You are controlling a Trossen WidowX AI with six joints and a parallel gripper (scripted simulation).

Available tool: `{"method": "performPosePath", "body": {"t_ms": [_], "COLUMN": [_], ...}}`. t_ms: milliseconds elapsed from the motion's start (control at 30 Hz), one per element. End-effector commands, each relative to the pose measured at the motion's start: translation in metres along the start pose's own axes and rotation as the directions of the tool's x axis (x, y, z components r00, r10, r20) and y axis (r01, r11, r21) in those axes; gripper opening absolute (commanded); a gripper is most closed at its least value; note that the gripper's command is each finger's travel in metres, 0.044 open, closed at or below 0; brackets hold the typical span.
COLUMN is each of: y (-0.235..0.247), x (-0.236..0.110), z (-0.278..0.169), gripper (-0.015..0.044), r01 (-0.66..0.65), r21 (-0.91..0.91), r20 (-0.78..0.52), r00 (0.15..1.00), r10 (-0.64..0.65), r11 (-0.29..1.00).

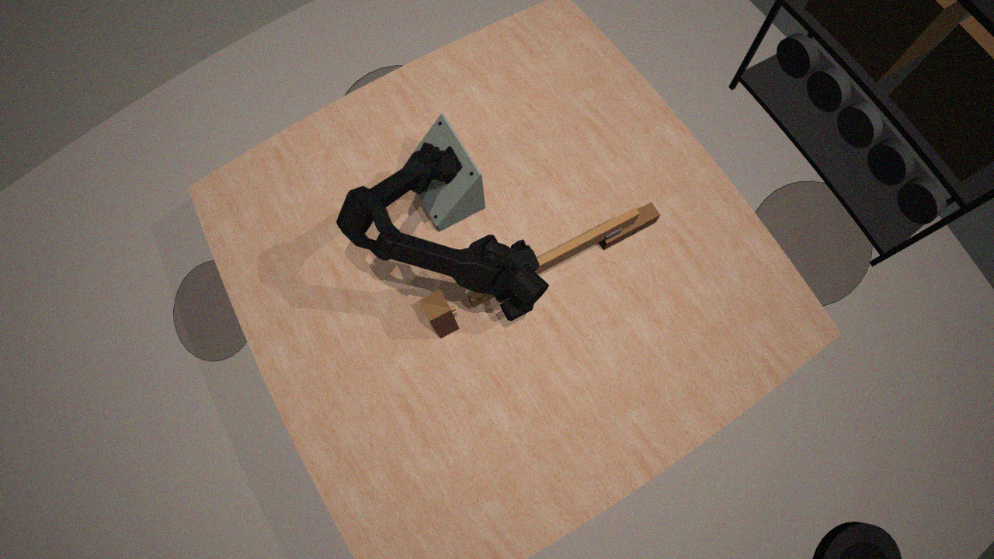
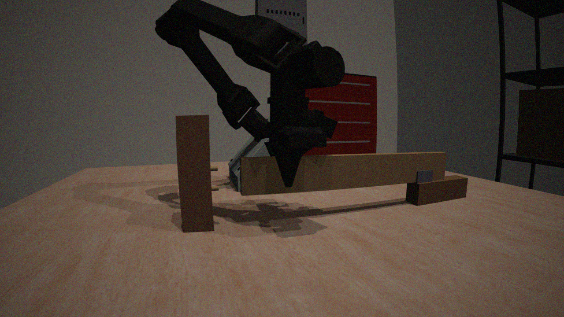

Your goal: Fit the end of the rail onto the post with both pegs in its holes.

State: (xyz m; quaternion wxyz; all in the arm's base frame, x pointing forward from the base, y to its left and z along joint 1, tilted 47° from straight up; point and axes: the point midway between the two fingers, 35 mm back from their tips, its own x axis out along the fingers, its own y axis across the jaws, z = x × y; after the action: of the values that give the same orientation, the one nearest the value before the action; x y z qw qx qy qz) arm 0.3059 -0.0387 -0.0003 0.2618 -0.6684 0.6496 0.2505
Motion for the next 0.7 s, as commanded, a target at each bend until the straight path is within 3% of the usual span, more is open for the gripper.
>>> {"method": "performPosePath", "body": {"t_ms": [0,667], "y": [-0.002,-0.001], "x": [-0.003,-0.0024], "z": [0.0025,0.0025], "gripper": [0.0,0.0], "r01": [0.01,0.01], "r21": [0.0,0.0], "r20": [0.011,0.011], "r00": [1.0,1.0], "r10": [-0.01,-0.01], "r11": [1.0,1.0]}}
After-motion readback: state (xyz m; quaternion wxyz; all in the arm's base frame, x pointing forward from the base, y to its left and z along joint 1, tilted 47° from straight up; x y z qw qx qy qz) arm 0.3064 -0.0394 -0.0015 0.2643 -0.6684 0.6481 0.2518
